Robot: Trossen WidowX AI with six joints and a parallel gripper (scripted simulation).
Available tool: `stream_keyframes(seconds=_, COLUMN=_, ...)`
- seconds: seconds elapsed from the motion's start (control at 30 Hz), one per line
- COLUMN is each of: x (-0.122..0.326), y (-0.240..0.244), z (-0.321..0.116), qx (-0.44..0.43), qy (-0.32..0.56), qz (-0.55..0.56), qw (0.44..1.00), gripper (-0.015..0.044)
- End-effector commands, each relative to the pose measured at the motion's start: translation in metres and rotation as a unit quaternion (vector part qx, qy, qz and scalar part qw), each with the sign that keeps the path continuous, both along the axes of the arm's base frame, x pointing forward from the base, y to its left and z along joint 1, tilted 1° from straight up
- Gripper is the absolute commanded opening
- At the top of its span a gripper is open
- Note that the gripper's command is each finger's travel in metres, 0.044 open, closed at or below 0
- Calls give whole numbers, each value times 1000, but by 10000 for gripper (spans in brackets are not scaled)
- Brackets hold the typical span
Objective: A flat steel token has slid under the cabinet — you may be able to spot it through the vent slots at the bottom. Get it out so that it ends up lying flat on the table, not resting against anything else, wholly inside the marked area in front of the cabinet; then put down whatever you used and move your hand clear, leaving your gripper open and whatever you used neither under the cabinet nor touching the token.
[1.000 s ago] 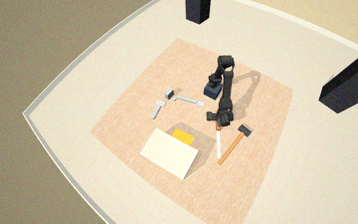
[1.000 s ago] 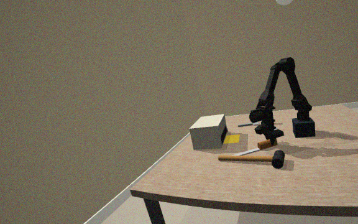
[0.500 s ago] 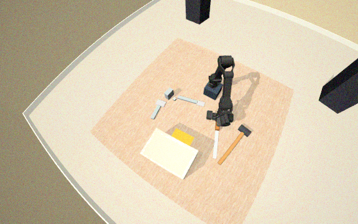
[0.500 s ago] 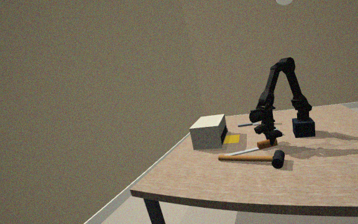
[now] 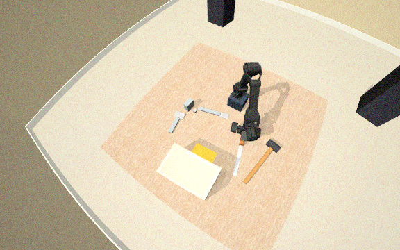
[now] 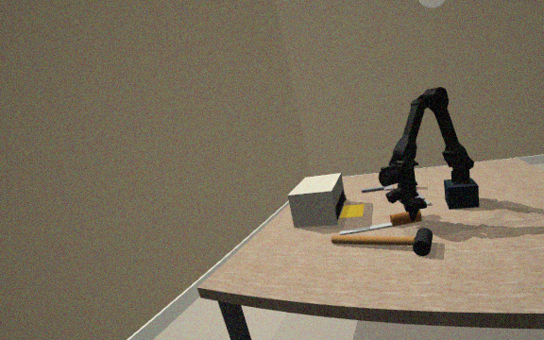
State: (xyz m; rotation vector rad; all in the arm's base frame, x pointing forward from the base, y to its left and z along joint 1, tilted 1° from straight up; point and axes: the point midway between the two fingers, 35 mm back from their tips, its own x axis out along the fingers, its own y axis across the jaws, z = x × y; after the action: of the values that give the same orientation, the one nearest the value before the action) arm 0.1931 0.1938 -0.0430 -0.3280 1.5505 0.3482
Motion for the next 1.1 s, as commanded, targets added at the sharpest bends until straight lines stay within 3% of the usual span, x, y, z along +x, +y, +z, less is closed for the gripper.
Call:
stream_keyframes(seconds=0.0, x=1, y=1, z=1, qx=1, qy=-2, qz=-18, qw=1000, gripper=0)
stream_keyframes(seconds=1.07, x=2, y=1, z=1, qx=0, qy=0, qz=-144, qw=990, gripper=0)
